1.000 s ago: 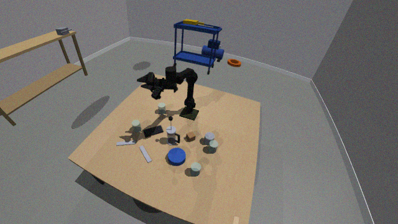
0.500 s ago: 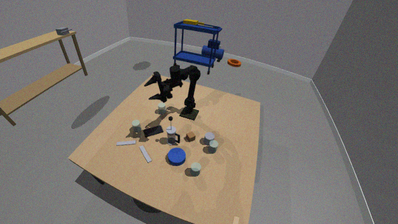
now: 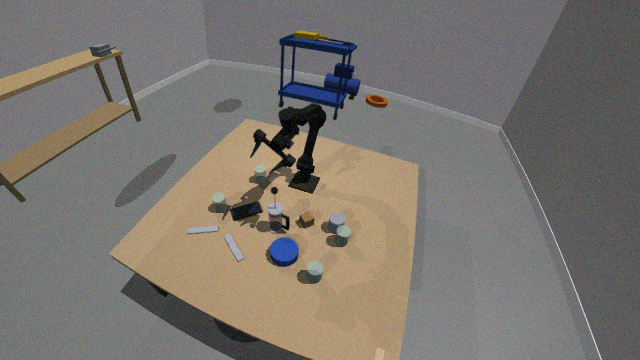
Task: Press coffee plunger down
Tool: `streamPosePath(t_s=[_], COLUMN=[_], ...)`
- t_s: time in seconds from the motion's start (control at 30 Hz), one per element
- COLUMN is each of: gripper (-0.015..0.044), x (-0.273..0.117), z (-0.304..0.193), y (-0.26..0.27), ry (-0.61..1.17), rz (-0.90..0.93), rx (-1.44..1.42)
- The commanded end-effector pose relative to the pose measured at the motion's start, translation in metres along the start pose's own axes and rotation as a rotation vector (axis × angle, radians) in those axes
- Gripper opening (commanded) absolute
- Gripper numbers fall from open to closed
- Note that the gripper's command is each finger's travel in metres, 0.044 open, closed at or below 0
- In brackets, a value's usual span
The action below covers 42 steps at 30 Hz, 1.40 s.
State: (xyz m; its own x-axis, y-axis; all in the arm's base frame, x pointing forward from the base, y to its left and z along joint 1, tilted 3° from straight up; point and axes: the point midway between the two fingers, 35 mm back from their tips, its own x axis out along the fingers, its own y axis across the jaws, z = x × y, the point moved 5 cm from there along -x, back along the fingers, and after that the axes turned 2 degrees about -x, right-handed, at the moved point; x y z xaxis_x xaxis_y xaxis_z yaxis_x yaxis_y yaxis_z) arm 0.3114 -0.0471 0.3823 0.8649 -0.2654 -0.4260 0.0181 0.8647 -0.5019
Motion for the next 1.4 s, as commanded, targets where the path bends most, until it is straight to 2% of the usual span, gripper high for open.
streamPosePath(t_s=[0.0,0.33,0.63,1.37], gripper=[0.044,0.044,0.044,0.044], x=[-0.026,-0.002,-0.002,0.03], z=[-0.027,-0.071,-0.069,-0.068], y=[0.039,0.072,0.071,0.081], ry=[0.028,0.026,0.026,0.023], rz=[0.279,0.284,0.286,0.285], rx=[0.447,0.445,0.444,0.444])
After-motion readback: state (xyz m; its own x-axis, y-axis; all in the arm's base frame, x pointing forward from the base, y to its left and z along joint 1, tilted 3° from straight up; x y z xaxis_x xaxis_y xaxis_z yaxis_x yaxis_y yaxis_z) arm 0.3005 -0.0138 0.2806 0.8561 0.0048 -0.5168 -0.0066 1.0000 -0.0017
